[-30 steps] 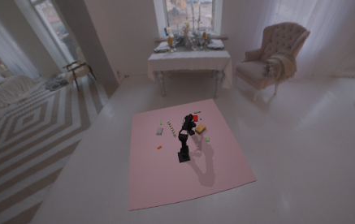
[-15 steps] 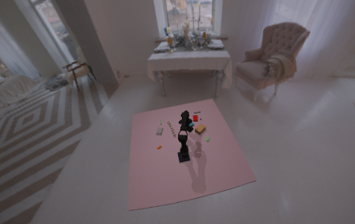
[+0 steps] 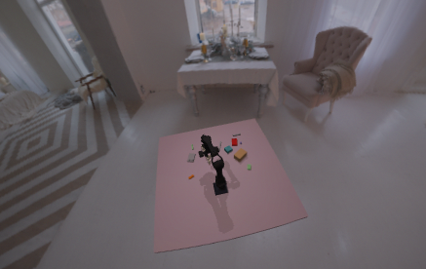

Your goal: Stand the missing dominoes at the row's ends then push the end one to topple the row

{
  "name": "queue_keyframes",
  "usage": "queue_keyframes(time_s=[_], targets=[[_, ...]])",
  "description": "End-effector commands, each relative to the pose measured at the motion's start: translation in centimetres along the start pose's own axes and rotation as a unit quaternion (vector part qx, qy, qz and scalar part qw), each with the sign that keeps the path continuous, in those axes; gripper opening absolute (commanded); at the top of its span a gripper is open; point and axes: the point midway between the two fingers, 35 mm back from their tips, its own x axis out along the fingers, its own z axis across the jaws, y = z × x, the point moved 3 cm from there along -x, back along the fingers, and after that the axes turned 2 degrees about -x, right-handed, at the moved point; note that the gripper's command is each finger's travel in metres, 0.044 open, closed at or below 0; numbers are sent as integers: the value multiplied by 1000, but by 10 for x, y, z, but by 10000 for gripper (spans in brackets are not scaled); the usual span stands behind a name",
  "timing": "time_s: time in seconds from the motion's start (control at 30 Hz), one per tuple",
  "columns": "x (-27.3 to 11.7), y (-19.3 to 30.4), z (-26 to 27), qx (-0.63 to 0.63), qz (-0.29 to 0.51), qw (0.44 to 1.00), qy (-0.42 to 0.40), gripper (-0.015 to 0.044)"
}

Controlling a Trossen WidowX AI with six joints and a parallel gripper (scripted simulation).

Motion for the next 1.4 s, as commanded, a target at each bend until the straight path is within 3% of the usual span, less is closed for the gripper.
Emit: queue_keyframes(time_s=[0.0,0.23,1.2,1.37], targets=[[1,-1,6,-36,3,999,2,107],[4,-2,6,-36,3,999,2,107],[125,-2,6,-36,3,999,2,107],[131,0,6,-36,3,999,2,107]])
